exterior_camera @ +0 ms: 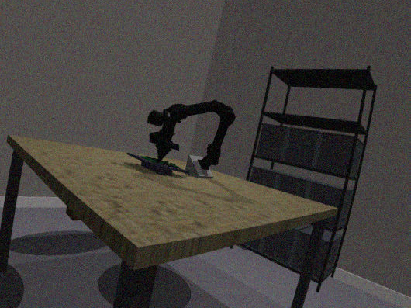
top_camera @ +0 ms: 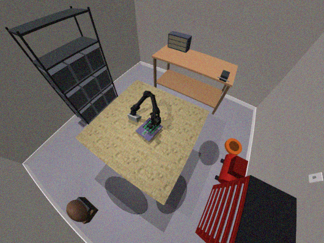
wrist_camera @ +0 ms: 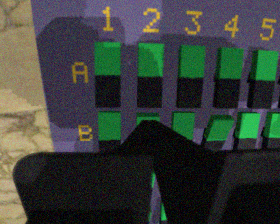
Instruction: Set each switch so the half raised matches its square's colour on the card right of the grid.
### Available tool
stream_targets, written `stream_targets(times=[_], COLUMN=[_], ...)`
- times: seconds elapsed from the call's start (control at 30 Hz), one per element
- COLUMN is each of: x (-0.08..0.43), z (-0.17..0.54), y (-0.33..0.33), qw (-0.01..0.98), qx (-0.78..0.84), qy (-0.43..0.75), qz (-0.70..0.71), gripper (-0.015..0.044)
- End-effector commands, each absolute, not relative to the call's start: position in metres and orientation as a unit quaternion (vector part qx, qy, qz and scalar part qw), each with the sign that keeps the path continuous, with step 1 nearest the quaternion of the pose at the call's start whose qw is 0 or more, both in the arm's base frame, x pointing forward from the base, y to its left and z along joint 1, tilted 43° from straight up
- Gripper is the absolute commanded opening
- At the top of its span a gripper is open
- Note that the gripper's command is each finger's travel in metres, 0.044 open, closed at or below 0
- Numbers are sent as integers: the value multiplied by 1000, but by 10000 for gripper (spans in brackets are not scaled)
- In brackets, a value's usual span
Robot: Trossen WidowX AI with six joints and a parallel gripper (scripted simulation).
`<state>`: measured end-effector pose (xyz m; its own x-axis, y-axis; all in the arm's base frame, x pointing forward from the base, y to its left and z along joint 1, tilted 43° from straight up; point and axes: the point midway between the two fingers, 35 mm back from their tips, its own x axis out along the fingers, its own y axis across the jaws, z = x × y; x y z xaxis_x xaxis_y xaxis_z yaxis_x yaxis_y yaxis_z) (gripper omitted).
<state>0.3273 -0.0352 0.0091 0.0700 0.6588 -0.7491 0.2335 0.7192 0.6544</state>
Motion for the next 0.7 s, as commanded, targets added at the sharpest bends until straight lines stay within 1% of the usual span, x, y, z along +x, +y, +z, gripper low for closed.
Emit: stream_targets(times=[0.0, 0.3, 0.37, 0.47, 0.67], x=[327, 327, 327, 321, 318], z=[8, 7, 18, 53, 56], y=[-34, -33, -44, -74, -77], qw=[648, 648, 650, 656, 656], qx=[340, 340, 338, 341, 342], qy=[662, 662, 661, 655, 654], qz=[163, 163, 163, 158, 158], gripper=[0, 0, 0, 0, 0])
